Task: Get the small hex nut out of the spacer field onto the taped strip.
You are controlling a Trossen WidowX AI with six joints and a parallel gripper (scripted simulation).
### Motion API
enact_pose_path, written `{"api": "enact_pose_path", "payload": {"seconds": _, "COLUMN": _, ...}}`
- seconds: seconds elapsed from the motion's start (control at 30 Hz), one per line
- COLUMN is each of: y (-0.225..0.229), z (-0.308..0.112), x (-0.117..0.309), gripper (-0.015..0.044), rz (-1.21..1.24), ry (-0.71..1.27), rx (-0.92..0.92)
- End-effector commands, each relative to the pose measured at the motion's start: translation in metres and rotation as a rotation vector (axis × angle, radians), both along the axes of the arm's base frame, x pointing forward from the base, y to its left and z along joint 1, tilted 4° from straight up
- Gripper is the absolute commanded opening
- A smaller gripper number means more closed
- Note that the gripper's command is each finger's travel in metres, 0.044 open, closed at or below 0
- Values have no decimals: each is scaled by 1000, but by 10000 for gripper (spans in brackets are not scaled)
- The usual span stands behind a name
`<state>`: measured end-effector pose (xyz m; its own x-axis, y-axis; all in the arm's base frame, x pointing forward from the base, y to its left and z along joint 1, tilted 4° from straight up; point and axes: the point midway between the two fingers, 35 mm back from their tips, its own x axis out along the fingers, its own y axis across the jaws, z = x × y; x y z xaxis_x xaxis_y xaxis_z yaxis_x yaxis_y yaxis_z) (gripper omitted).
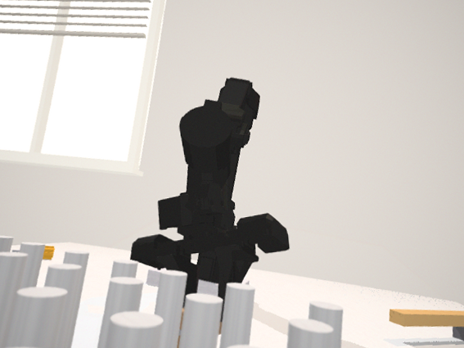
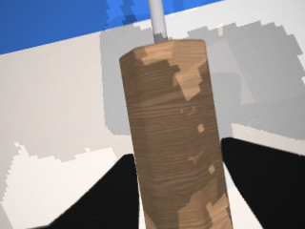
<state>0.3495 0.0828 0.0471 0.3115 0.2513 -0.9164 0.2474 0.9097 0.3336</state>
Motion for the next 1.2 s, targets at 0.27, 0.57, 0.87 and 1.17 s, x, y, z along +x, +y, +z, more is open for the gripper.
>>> {"api": "enact_pose_path", "payload": {"seconds": 0.27, "y": -1, "z": 3, "x": 11, "gripper": 0, "rz": 5, "ry": -11, "rx": 4}}
{"api": "enact_pose_path", "payload": {"seconds": 0.57, "y": -2, "z": 3, "x": 16, "gripper": 0, "rz": 5, "ry": -11, "rx": 3}}
{"api": "enact_pose_path", "payload": {"seconds": 0.87, "y": -4, "z": 3, "x": 22, "gripper": 0, "rz": 5, "ry": -12, "rx": 3}}
{"api": "enact_pose_path", "payload": {"seconds": 1.17, "y": -5, "z": 3, "x": 27, "gripper": 0, "rz": 5, "ry": -12, "rx": 3}}
